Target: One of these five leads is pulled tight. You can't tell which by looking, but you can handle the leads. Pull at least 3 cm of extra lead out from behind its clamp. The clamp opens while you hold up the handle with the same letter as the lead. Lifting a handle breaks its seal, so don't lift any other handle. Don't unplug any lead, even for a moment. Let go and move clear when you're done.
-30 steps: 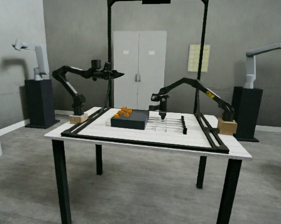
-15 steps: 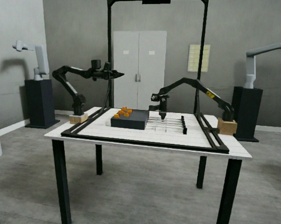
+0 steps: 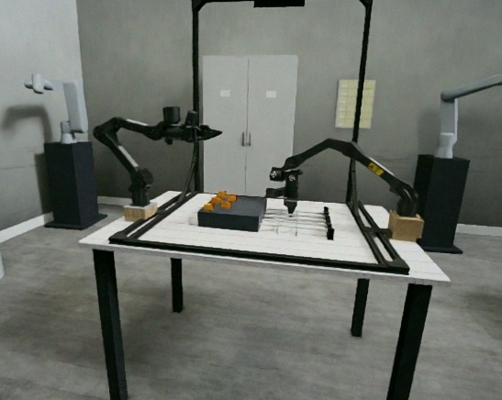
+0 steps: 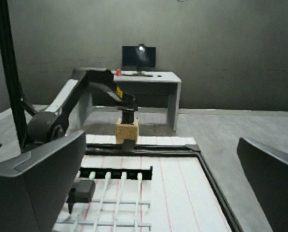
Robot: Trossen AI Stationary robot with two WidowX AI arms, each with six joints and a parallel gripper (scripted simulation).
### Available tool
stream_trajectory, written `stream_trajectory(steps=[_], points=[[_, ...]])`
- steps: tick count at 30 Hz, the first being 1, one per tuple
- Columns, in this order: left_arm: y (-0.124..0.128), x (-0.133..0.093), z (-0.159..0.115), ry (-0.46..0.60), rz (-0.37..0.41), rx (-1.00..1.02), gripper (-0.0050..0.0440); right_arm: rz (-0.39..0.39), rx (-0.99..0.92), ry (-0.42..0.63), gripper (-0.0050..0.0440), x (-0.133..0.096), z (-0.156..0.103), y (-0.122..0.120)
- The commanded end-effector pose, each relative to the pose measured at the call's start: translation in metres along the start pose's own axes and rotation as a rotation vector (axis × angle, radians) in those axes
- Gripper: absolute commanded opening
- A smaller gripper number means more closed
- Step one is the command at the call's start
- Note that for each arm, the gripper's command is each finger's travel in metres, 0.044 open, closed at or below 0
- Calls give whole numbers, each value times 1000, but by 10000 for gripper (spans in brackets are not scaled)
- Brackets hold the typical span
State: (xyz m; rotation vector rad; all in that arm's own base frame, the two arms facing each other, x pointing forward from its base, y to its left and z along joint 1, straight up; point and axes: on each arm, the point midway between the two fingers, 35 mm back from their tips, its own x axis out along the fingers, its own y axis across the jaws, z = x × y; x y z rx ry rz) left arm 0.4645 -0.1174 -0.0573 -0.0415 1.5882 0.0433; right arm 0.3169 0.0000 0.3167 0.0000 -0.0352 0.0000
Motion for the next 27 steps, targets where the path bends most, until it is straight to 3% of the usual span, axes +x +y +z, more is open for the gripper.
stream_trajectory(steps=[1, 19, 20, 27], points=[[-1, -3, 4, -18, -2, -4, 209, 0, 0, -16, 440, -1, 7, 0], [-1, -3, 4, -18, -2, -4, 209, 0, 0, -16, 440, -1, 7, 0], [-2, -14, 6, -33, -10, 0, -50, 0, 0, -16, 440, -1, 7, 0], [-2, -14, 6, -33, -10, 0, -50, 0, 0, -16, 440, -1, 7, 0]])
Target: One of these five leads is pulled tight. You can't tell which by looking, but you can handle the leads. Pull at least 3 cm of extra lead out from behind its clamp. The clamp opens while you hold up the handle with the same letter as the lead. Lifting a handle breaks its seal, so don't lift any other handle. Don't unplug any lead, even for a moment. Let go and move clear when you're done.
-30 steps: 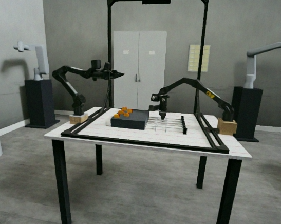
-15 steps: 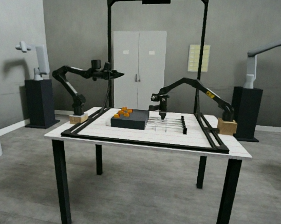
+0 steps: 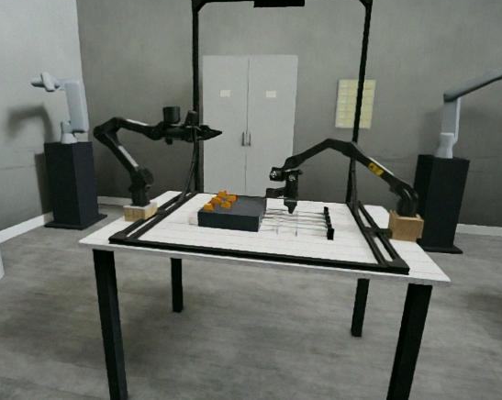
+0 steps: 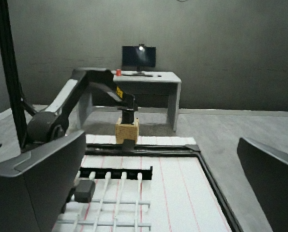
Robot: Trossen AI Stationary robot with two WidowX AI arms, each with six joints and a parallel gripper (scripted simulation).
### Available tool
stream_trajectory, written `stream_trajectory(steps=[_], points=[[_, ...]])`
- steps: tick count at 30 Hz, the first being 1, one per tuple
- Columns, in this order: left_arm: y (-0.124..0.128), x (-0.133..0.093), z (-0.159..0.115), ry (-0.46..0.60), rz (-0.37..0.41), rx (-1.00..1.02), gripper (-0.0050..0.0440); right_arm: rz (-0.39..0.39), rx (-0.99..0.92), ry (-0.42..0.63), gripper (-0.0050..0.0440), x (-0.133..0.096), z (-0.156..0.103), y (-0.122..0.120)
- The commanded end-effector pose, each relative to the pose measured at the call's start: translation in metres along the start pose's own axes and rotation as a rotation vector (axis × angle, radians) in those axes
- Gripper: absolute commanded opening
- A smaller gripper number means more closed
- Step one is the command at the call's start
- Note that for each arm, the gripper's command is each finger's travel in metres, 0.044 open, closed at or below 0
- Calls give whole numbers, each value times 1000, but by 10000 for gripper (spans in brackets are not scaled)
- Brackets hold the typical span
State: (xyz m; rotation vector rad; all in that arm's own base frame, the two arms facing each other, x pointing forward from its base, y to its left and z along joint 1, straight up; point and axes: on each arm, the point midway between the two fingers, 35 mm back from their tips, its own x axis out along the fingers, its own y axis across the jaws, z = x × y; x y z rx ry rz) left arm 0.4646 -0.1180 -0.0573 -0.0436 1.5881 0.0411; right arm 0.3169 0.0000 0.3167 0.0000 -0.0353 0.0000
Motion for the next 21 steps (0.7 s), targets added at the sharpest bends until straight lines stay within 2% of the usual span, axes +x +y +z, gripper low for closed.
stream_trajectory(steps=[1, 9, 10, 21], points=[[-1, -14, 6, -33, -8, 0, -50, 0, 0, -16, 440, -1, 7, 0], [-1, -14, 6, -33, -8, 0, -50, 0, 0, -16, 440, -1, 7, 0], [-2, -34, 6, -33, -10, 0, -50, 0, 0, -16, 440, -1, 7, 0], [-2, -34, 6, -33, -10, 0, -50, 0, 0, -16, 440, -1, 7, 0]])
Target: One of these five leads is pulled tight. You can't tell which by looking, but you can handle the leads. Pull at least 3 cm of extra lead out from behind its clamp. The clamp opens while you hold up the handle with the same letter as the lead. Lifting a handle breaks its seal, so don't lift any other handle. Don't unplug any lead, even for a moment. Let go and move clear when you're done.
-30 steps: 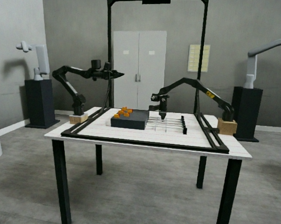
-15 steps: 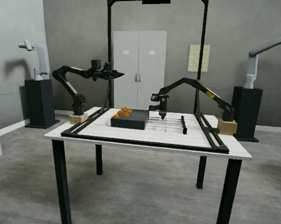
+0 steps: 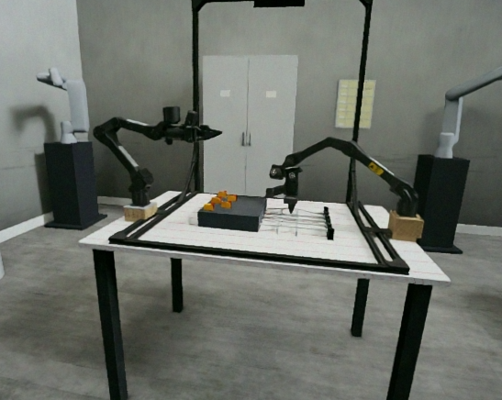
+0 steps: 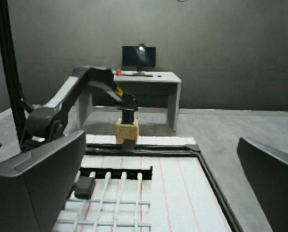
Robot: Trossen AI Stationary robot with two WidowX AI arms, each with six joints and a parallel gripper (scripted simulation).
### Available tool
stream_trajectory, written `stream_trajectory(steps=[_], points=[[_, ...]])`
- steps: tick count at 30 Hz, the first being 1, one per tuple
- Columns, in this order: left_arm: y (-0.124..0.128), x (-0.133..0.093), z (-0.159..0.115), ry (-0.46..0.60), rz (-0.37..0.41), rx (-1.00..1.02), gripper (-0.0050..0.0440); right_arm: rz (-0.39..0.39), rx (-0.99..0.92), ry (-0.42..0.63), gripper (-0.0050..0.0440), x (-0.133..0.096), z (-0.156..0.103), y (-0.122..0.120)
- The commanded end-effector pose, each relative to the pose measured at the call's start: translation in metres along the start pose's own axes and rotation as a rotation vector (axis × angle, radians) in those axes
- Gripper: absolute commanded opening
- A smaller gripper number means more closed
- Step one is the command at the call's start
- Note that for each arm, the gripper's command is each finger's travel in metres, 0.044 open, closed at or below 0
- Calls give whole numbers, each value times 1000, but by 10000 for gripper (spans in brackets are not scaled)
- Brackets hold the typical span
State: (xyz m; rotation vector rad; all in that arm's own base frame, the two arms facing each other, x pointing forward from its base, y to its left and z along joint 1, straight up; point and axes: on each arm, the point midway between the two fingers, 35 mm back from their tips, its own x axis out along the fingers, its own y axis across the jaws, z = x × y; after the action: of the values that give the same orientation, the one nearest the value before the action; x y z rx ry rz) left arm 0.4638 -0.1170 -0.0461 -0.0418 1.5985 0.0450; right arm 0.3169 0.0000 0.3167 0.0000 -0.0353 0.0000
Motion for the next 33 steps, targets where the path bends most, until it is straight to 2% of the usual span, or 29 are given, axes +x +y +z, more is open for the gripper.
stream_trajectory(steps=[1, 5, 6, 22, 23, 33], points=[[-3, -23, 6, -43, -14, 2, -50, 0, 0, -16, 440, -1, 7, 0], [-3, -23, 6, -43, -14, 2, -50, 0, 0, -16, 440, -1, 7, 0], [-2, -35, 5, -33, -10, 0, -50, 0, 0, -16, 440, -1, 7, 0], [-2, -35, 5, -33, -10, 0, -50, 0, 0, -16, 440, -1, 7, 0], [-1, -45, 2, -16, -5, -1, -50, 0, 0, -16, 440, -1, 7, 0], [-1, -45, 2, -16, -5, -1, -50, 0, 0, -16, 440, -1, 7, 0]])
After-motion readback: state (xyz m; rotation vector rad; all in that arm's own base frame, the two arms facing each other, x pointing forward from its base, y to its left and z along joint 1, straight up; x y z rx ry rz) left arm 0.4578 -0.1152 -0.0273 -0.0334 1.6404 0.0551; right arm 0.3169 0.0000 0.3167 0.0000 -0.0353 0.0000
